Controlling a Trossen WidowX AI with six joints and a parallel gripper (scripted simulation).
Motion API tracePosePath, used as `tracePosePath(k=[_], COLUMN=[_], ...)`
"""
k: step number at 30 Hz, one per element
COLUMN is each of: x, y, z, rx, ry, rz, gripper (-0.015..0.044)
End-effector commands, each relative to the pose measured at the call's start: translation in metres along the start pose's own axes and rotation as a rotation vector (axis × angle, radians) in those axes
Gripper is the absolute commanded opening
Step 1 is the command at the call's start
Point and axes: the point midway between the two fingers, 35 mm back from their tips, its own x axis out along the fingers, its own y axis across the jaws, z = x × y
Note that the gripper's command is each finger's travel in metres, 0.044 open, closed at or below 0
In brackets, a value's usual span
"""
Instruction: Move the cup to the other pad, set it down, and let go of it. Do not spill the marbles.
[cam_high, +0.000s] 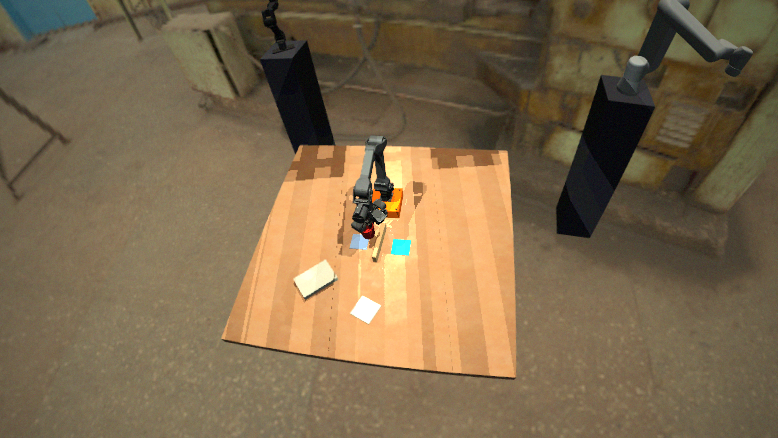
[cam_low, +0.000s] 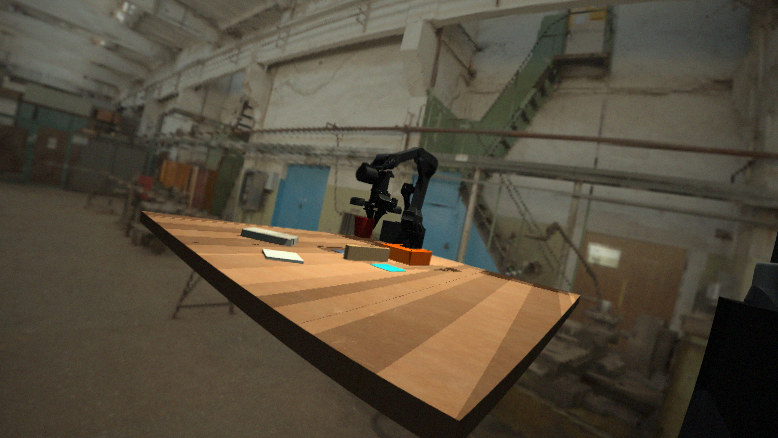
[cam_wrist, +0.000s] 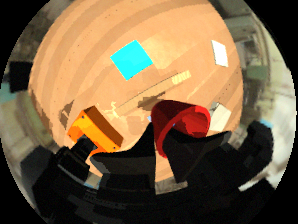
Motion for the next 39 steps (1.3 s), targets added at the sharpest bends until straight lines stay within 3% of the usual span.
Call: tracePosePath(k=[1,39], x=[0.0,-0.002], y=[0.003,0.032], z=[0.006,0.066], rx=[0.004,0.004], ry=[0.003,-0.003], rz=[0.0,0.002], gripper=[0.0,0.0])
